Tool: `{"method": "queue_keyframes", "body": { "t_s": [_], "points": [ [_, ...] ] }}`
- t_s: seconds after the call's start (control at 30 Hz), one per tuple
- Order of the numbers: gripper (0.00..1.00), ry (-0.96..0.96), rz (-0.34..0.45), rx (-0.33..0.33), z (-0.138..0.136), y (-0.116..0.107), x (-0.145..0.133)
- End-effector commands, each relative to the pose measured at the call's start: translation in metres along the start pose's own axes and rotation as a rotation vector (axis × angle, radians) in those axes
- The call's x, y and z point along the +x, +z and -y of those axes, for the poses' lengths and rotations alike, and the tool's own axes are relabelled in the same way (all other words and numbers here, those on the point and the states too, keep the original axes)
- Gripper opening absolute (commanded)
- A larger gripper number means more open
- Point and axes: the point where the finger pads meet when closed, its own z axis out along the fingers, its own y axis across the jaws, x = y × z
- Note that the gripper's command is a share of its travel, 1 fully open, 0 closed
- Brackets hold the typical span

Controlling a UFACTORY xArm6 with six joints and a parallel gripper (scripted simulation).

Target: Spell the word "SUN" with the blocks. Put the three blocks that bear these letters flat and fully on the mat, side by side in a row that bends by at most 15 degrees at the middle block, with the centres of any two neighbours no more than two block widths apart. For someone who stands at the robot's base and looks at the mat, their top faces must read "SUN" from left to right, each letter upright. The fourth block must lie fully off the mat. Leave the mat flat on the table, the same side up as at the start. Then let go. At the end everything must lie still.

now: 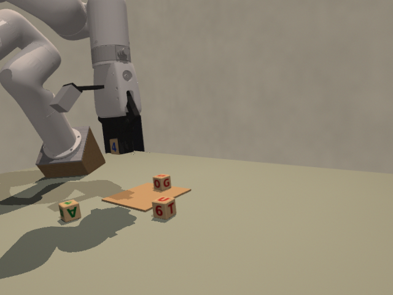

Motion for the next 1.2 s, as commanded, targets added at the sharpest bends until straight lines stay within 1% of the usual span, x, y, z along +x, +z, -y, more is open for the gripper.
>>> {"method": "queue_keyframes", "body": {
  "t_s": [0.0, 0.17, 0.33, 0.4, 0.63, 0.77, 0.9, 1.17],
  "points": [
    [0.27, 0.001, 0.001, 0.002, 0.001, 0.002, 0.000],
    [0.27, 0.001, 0.000, 0.002, 0.001, 0.015, 0.000],
    [0.27, 0.001, 0.000, 0.002, 0.001, 0.036, -0.001],
    [0.27, 0.001, 0.000, 0.002, 0.001, 0.036, -0.001],
    [0.27, 0.001, 0.000, 0.002, 0.001, 0.072, -0.001],
    [0.27, 0.001, 0.000, 0.002, 0.001, 0.086, -0.001],
    [0.27, 0.001, 0.000, 0.002, 0.001, 0.093, -0.001],
    [0.27, 0.001, 0.000, 0.002, 0.001, 0.095, -0.001]
  ]
}}
